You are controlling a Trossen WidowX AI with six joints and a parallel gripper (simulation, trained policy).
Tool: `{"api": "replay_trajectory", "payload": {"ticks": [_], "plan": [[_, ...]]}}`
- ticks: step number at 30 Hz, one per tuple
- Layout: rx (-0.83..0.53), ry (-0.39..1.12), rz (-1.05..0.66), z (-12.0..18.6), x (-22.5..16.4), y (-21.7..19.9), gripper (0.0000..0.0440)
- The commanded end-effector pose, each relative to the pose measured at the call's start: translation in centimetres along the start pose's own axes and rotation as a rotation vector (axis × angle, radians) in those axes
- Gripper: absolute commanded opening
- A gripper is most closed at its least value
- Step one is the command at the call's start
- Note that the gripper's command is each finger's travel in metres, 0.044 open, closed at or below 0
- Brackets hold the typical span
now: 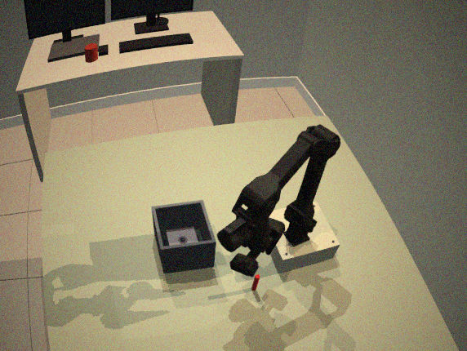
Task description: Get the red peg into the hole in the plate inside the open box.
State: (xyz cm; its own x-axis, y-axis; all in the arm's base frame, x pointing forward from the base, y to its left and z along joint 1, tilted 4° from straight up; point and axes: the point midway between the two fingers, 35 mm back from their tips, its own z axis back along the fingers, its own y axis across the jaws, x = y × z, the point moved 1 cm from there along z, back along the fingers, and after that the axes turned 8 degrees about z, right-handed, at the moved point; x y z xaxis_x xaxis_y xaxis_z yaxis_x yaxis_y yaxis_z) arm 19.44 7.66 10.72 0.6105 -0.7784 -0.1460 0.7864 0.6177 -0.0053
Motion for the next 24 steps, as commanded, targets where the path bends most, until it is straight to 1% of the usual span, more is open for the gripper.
{"api": "replay_trajectory", "payload": {"ticks": [1, 6, 11, 15, 24], "plan": [[-0.034, -0.013, -0.077, -0.4, -0.6, -0.7, 0.0423], [-0.072, -0.033, -0.151, -1.1, -1.1, -1.2, 0.0417], [-0.101, -0.054, -0.195, -2.0, -1.3, -1.5, 0.0425], [-0.121, -0.072, -0.221, -3.2, -1.0, -1.6, 0.0435], [-0.124, -0.106, -0.271, -6.0, -0.2, -1.6, 0.0435]]}}
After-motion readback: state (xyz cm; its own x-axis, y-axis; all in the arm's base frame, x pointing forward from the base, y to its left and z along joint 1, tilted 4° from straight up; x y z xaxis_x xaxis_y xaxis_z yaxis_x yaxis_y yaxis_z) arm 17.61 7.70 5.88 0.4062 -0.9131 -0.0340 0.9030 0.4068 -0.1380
